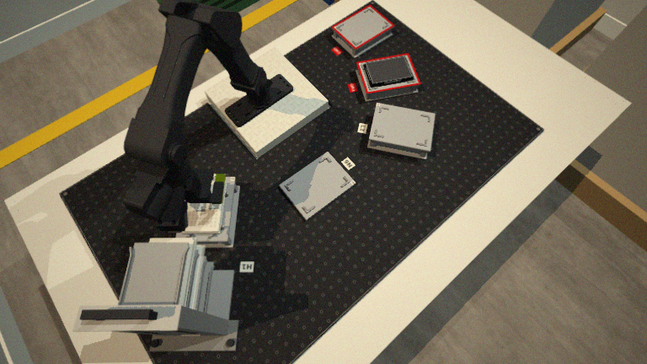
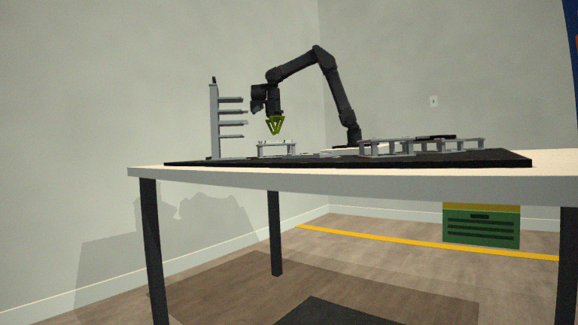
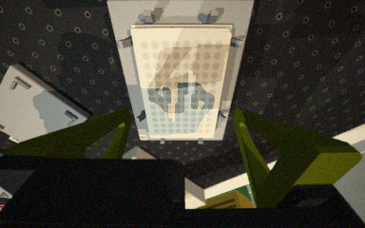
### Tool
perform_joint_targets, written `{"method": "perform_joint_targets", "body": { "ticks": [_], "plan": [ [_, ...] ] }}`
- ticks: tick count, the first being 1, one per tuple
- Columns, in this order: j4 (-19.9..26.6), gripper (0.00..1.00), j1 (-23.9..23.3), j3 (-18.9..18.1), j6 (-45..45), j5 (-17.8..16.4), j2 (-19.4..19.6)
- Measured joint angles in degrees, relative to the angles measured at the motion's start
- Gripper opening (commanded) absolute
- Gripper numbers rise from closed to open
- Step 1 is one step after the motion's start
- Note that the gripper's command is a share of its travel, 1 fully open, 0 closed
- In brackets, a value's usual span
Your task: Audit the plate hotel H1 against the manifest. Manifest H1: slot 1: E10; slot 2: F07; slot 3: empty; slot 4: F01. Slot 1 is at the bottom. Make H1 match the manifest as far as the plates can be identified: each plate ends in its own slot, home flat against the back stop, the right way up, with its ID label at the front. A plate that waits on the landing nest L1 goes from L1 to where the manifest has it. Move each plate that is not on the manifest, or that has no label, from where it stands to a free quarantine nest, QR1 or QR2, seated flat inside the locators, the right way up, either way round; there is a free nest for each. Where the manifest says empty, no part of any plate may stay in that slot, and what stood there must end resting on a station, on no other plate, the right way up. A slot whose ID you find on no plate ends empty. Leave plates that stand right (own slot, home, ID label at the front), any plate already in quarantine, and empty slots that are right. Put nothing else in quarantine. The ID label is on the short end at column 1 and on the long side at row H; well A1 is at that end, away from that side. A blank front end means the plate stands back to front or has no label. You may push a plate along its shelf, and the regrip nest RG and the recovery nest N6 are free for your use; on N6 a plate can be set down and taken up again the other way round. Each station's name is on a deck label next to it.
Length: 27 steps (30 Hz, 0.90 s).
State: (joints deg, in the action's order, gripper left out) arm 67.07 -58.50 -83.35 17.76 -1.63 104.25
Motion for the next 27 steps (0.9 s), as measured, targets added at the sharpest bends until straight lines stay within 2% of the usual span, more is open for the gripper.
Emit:
{"method": "perform_joint_targets", "body": {
  "ticks": [27],
  "plan": [
    [-7.06, 1.0, 0.13, 5.57, -0.15, -0.02, 1.68]
  ]
}}
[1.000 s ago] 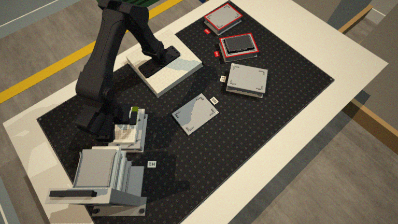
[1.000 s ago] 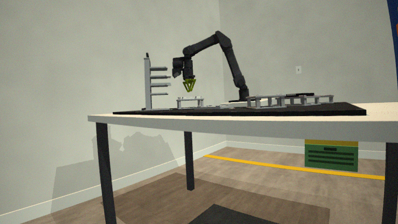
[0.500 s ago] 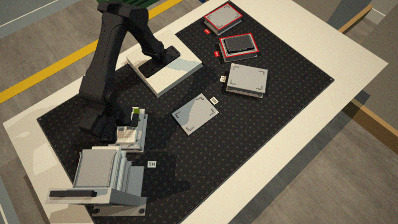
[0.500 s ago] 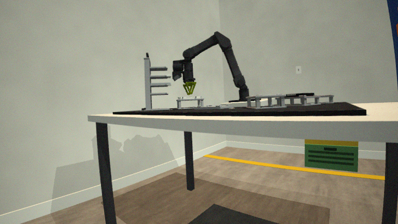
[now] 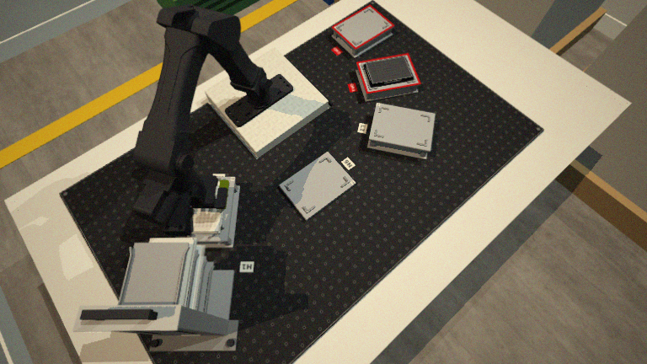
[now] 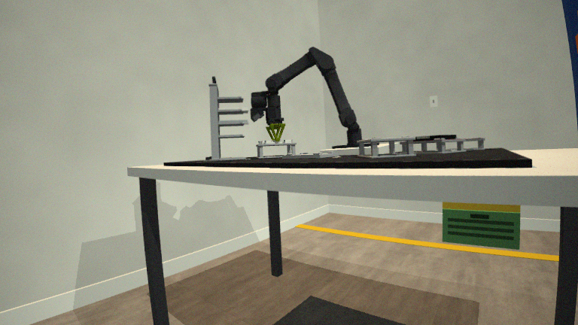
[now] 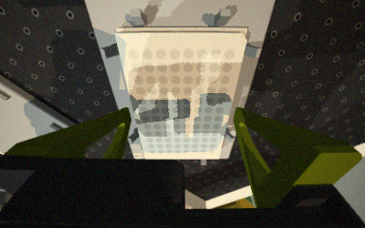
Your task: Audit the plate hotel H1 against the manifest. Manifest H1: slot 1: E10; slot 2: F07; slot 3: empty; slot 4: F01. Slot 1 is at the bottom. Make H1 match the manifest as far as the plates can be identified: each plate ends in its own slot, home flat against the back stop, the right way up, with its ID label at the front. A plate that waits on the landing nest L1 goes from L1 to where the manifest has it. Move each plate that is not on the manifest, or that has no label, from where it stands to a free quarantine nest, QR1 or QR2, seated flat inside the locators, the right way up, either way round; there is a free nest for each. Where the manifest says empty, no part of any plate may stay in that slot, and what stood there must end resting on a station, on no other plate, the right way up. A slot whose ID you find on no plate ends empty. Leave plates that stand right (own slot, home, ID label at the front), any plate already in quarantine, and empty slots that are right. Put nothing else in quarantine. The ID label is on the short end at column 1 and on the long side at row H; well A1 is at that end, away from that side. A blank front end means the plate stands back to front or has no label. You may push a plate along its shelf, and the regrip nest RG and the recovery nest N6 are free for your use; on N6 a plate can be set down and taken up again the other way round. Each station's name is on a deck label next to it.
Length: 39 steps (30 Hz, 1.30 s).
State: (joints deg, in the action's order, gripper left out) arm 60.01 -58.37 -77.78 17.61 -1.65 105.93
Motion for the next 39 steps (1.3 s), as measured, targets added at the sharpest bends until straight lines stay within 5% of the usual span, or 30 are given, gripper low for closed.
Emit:
{"method": "perform_joint_targets", "body": {
  "ticks": [9, 10, 39],
  "plan": [
    [-1.81, 1.0, 0.11, 1.18, -0.04, 0.0, 0.48],
    [-1.92, 0.86, 0.15, 1.16, -0.04, 0.0, 0.44],
    [-1.55, 0.86, 0.13, 0.85, -0.04, -0.11, 0.22]
  ]
}}
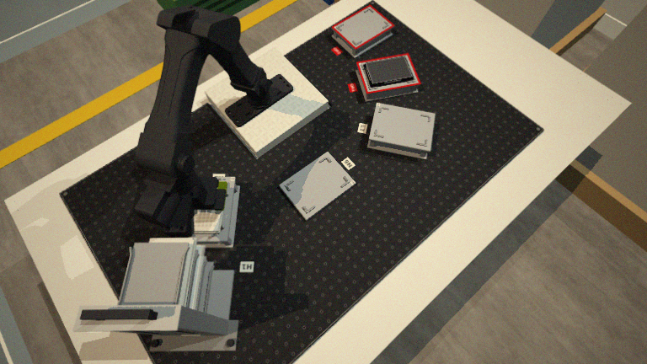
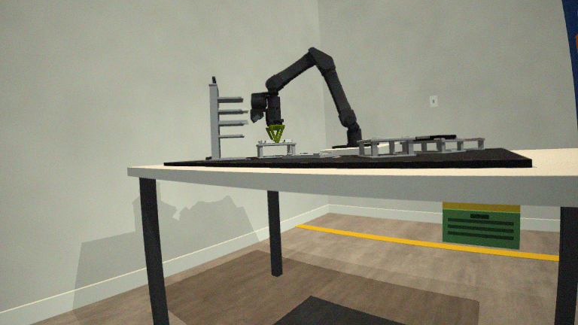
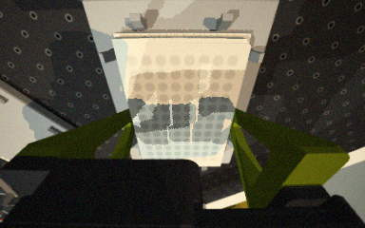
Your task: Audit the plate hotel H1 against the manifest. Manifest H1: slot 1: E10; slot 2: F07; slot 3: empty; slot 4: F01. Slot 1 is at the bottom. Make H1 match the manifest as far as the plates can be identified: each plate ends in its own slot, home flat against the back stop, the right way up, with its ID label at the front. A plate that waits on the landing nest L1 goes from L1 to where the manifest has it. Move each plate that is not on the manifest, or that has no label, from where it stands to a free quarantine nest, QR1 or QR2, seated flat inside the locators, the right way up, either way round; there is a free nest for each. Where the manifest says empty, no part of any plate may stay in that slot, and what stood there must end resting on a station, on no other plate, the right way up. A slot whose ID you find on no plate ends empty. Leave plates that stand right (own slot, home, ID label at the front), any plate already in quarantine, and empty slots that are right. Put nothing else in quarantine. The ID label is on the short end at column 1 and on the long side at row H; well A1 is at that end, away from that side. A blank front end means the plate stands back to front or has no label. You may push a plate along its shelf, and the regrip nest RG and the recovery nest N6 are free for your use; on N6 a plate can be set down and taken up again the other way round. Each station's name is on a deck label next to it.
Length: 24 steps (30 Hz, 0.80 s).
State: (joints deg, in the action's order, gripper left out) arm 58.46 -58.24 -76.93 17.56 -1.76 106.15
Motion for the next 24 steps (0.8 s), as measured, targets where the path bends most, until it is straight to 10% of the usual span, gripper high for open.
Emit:
{"method": "perform_joint_targets", "body": {
  "ticks": [24],
  "plan": [
    [4.57, 0.86, 0.0, -3.48, 0.0, 0.0, -1.27]
  ]
}}
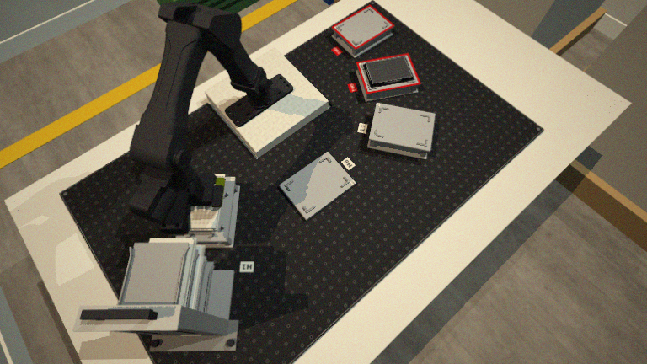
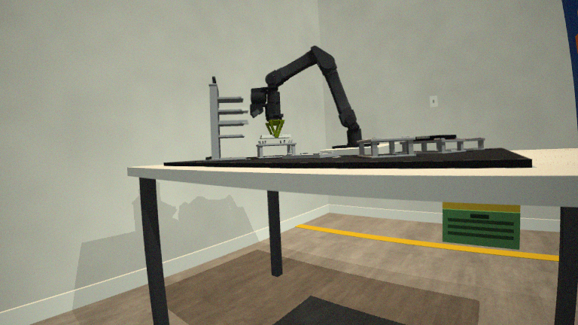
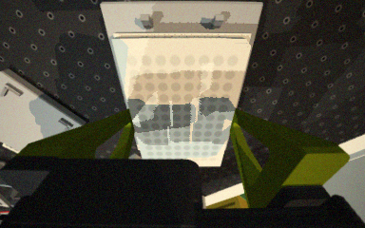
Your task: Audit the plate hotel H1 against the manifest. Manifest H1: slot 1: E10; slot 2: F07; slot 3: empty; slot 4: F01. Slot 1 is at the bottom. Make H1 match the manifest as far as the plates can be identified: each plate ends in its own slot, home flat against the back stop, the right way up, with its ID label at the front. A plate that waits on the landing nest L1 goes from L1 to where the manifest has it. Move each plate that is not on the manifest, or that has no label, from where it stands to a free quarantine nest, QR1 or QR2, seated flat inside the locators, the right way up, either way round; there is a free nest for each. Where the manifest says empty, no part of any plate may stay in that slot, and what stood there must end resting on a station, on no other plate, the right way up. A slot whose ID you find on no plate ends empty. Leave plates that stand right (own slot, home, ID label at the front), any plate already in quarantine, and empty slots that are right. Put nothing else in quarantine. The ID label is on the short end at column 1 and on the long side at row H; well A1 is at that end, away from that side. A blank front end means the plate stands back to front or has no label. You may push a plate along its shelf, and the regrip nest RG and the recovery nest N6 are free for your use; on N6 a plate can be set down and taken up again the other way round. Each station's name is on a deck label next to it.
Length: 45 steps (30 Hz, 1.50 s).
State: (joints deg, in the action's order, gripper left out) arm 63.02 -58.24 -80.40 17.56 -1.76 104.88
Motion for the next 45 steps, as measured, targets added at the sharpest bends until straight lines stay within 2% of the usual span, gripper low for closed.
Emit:
{"method": "perform_joint_targets", "body": {
  "ticks": [45],
  "plan": [
    [8.7, 0.86, -0.04, -7.32, 0.15, 0.0, -1.09]
  ]
}}
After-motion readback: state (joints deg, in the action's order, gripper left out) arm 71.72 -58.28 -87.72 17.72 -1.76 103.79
